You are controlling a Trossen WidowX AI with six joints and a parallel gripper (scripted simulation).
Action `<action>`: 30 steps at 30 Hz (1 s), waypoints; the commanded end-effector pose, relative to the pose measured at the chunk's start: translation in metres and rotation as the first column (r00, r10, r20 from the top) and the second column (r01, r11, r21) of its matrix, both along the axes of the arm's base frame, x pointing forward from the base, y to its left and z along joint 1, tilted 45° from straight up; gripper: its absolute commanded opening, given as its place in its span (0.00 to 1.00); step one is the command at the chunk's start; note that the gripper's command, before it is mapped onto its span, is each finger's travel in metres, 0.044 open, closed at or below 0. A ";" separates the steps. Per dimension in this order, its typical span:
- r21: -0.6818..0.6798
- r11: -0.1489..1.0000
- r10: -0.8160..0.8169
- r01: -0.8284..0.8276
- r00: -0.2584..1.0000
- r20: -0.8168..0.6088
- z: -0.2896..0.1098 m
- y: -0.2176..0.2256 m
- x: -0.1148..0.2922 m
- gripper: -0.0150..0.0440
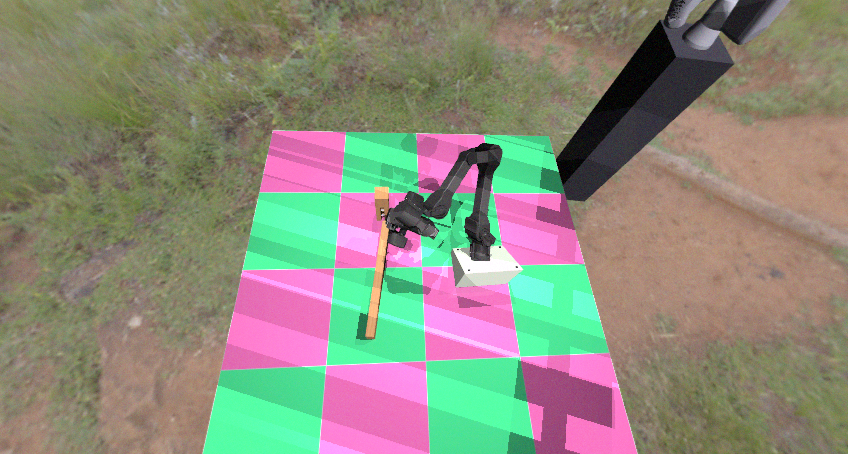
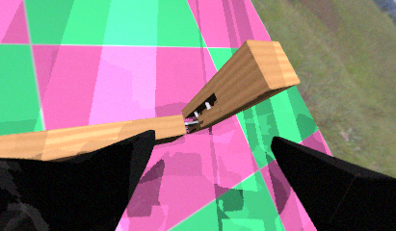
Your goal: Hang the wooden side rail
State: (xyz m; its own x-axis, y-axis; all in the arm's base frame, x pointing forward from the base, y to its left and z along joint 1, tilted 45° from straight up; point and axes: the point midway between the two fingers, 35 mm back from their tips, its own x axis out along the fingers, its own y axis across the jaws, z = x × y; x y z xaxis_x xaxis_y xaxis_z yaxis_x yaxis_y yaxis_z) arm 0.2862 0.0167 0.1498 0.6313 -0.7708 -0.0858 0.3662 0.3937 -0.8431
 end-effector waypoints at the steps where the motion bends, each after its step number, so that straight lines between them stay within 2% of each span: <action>1: 0.375 0.926 -0.189 -0.042 0.809 0.557 -0.015 0.002 -0.006 1.00; 30: 0.381 0.924 -0.194 -0.045 0.803 0.564 -0.015 0.002 -0.006 1.00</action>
